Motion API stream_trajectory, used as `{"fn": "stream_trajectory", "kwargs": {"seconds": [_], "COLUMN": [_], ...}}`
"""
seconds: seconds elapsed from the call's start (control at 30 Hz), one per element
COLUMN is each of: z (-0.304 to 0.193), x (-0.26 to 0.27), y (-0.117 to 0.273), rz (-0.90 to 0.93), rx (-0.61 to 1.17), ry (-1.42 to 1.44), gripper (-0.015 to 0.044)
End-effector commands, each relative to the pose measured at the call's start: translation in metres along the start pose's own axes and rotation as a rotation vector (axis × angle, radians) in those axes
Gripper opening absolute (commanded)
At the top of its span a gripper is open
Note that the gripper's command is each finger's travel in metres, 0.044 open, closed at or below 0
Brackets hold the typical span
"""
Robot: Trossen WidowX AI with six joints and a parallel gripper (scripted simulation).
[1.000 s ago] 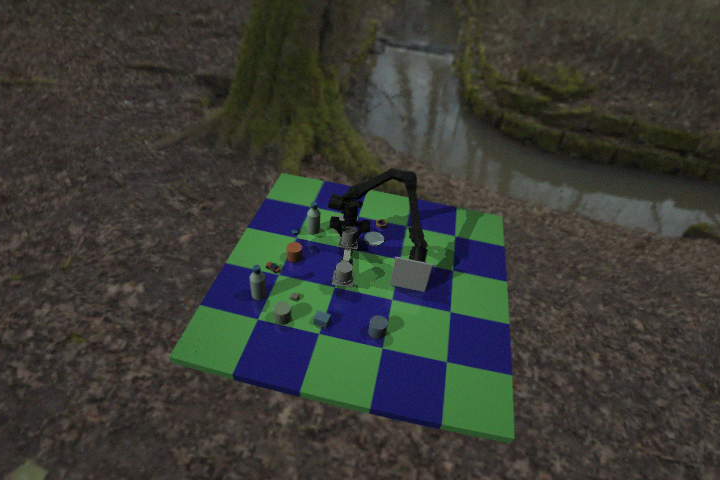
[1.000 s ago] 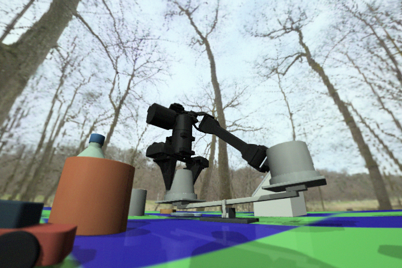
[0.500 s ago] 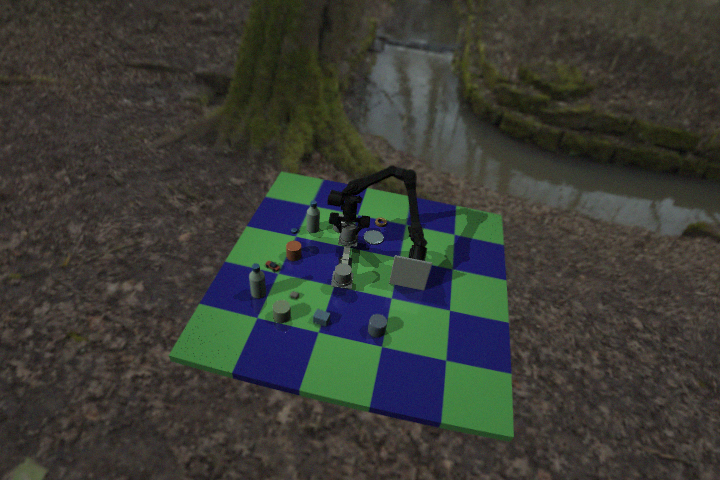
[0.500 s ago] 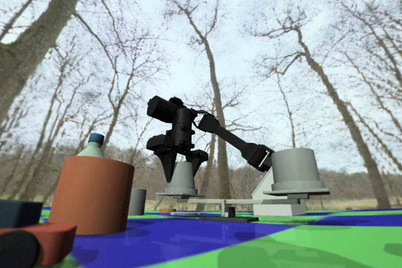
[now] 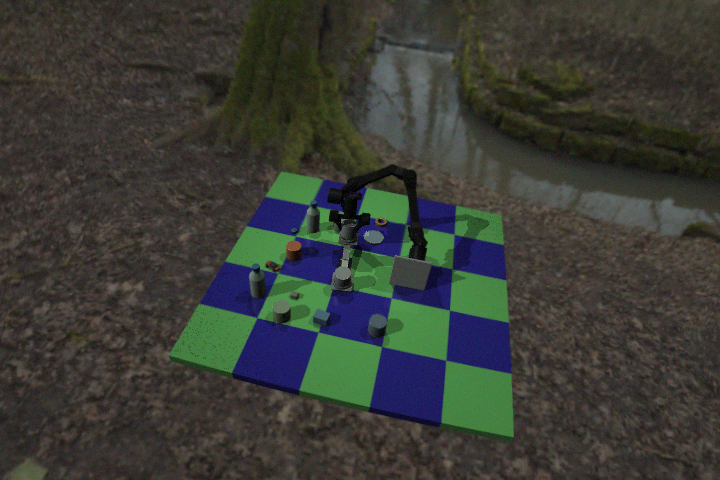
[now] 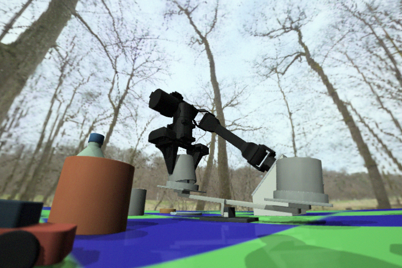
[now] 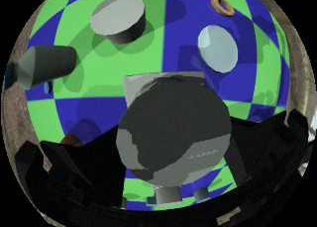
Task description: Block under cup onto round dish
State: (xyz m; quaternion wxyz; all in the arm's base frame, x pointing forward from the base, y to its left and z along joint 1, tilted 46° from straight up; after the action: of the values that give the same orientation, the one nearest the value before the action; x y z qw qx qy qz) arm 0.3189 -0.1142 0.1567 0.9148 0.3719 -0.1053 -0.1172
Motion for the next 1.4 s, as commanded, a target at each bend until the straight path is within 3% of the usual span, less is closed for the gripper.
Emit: {"fn": "stream_trajectory", "kwargs": {"seconds": [0.0, 1.37], "z": [0.000, 0.001], "x": [0.003, -0.002], "y": [0.010, 0.063], "rz": [0.020, 0.019], "rx": [-0.001, -0.005], "ry": [-0.013, -0.012], "gripper": [0.0000, 0.0000]}}
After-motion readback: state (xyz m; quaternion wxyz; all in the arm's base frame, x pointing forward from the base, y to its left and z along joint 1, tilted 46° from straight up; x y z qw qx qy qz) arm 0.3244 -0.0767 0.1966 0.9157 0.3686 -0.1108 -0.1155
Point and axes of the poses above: the point midway between the two fingers, 35 mm back from their tips, its own y axis back along the fingers, its own x axis across the jaws, z = x × y, the point moved 7 cm from there along y, back along the fingers, and after that the axes turned 15 degrees about -y, right-handed, at the moved point
